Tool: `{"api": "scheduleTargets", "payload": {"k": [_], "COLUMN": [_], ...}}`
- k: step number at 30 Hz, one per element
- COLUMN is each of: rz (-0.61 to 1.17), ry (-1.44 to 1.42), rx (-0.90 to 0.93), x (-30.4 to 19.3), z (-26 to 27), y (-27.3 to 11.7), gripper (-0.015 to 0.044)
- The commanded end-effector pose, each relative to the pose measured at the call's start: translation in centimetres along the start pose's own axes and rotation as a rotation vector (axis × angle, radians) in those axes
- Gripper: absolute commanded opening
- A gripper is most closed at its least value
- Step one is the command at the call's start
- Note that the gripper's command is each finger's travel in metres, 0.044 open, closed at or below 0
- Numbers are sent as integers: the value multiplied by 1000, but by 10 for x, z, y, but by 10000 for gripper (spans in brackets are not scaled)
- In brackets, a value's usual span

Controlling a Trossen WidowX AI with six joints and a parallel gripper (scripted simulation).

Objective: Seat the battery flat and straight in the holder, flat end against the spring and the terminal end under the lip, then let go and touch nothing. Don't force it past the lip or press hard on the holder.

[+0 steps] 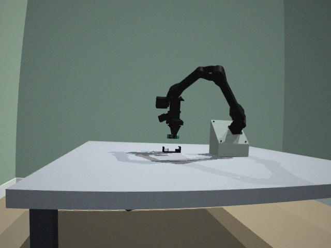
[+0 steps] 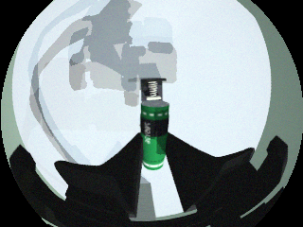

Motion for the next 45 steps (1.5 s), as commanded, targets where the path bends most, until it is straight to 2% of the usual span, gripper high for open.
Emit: {"api": "scheduleTargets", "payload": {"k": [1, 7, 20, 45], "rz": [1, 12, 245, 358], "ry": [-74, -77, -74, -76], "rx": [-2, 3, 58, 84], "x": [-2, -2, 11, 25], "z": [-11, -10, -10, -13], "y": [-1, 1, 41, 52], "gripper": [74, 74, 74, 74]}}
Point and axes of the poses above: the point midway between the two fingers, 35 mm back from their tips, its own y axis out along the fingers, its own z axis across the jaws, x = y × z, the point moved 8 cm from there along -y, back along the fingers, and after that the axes turned 14 degrees about -y, right-handed, at the moved point
